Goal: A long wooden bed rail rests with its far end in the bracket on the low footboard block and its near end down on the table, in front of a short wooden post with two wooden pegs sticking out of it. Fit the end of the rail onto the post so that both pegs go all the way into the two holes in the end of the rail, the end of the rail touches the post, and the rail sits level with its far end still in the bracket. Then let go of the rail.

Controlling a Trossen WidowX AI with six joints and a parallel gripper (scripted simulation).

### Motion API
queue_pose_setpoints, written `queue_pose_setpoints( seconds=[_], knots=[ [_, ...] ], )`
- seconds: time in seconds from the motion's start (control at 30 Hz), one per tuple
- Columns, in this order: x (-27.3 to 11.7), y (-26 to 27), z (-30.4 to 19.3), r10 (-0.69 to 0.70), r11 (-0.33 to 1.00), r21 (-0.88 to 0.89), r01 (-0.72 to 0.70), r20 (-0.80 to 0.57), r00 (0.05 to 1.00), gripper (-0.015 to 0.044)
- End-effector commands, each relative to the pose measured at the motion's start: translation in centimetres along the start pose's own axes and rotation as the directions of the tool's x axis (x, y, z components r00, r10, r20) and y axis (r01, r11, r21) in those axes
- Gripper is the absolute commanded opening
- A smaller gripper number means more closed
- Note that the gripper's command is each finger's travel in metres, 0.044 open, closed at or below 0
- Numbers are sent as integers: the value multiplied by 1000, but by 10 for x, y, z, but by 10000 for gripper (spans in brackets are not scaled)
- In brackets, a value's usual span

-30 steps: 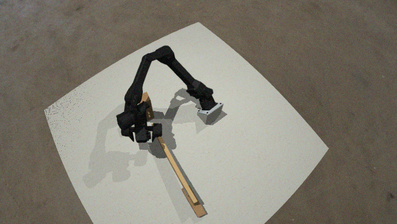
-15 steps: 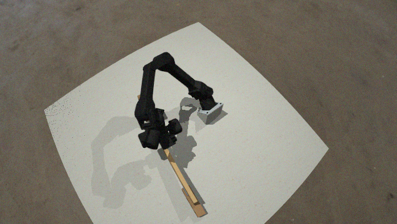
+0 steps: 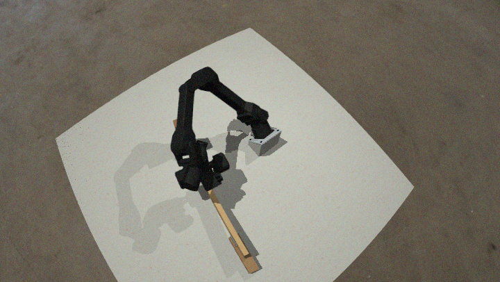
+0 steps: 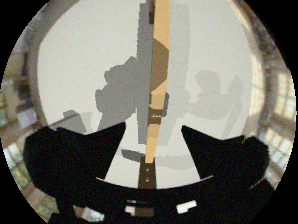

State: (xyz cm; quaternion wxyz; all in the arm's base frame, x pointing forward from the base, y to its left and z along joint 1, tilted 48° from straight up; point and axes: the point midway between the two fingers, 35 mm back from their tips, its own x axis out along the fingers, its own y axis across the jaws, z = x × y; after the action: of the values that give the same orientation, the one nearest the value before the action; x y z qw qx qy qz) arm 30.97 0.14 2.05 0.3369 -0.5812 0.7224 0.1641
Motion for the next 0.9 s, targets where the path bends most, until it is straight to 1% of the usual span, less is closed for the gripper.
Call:
queue_pose_setpoints(
  seconds=[0.0,0.87],
  knots=[
    [7,0,0,-2,1000,-7,2,-3,1000,440],
    [47,1,-2,-3,1000,-6,3,-7,1000,440]
  ],
)
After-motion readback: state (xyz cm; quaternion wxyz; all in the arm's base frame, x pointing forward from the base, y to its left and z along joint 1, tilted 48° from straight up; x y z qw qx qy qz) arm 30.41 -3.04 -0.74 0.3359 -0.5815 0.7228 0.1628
